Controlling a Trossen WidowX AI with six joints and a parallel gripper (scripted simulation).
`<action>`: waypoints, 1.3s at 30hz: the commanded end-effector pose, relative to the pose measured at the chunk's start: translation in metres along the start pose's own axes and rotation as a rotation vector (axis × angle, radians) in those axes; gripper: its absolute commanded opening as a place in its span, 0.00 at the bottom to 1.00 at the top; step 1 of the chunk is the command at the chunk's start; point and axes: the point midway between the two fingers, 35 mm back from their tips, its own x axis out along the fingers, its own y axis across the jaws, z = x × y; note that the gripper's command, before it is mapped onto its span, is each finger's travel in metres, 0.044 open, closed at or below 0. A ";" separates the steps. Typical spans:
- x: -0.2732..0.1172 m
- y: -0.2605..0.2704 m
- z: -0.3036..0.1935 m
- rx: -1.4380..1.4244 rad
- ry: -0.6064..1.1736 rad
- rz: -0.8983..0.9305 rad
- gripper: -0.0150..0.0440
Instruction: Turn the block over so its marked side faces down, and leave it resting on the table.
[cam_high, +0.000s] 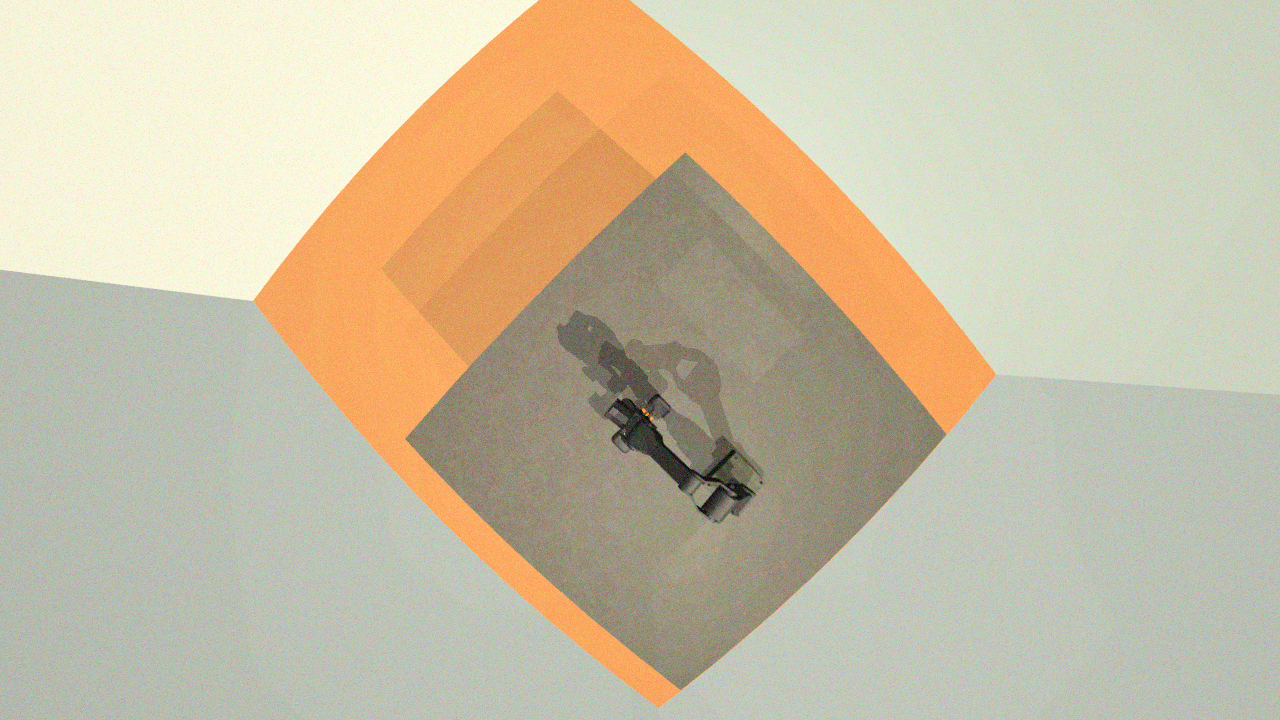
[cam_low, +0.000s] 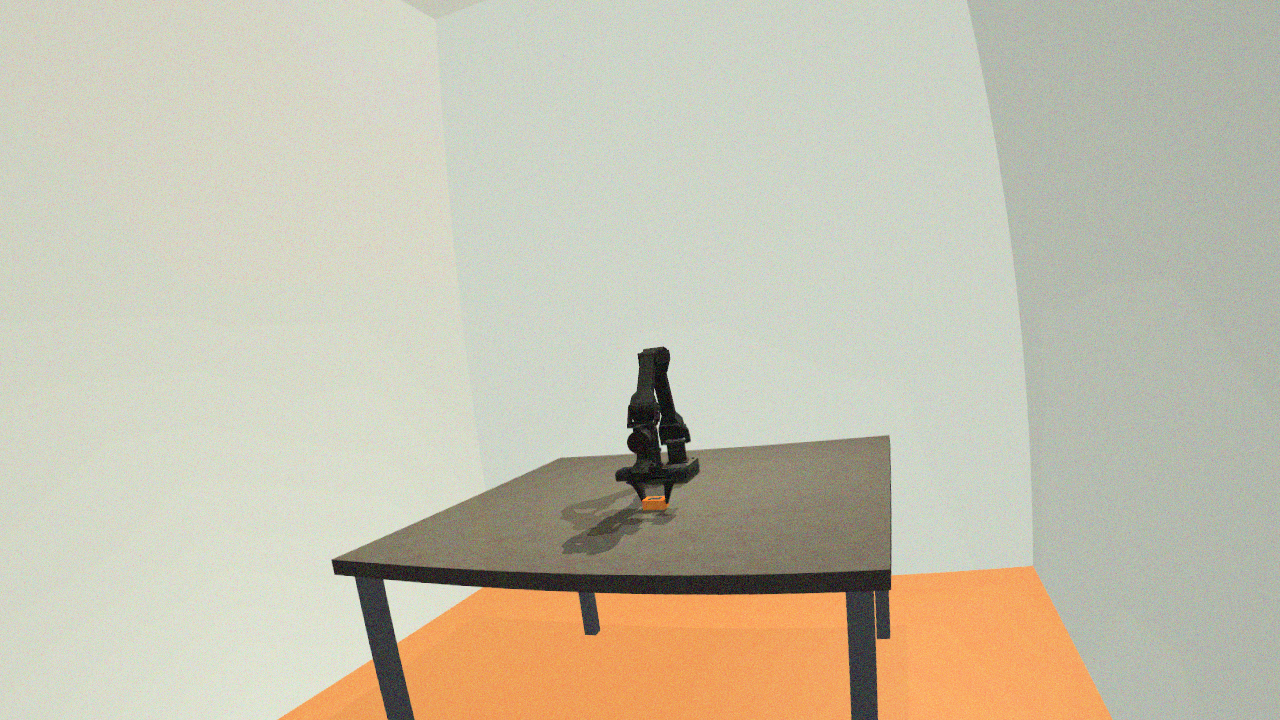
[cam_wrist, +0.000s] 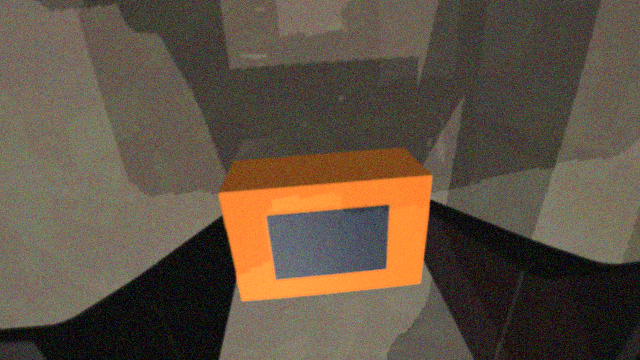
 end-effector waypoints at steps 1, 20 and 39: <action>0.001 -0.001 -0.001 -0.004 0.002 -0.003 0.70; -0.018 0.000 0.000 -0.004 0.002 -0.003 0.35; -0.020 0.000 0.002 -0.010 -0.181 -0.007 0.25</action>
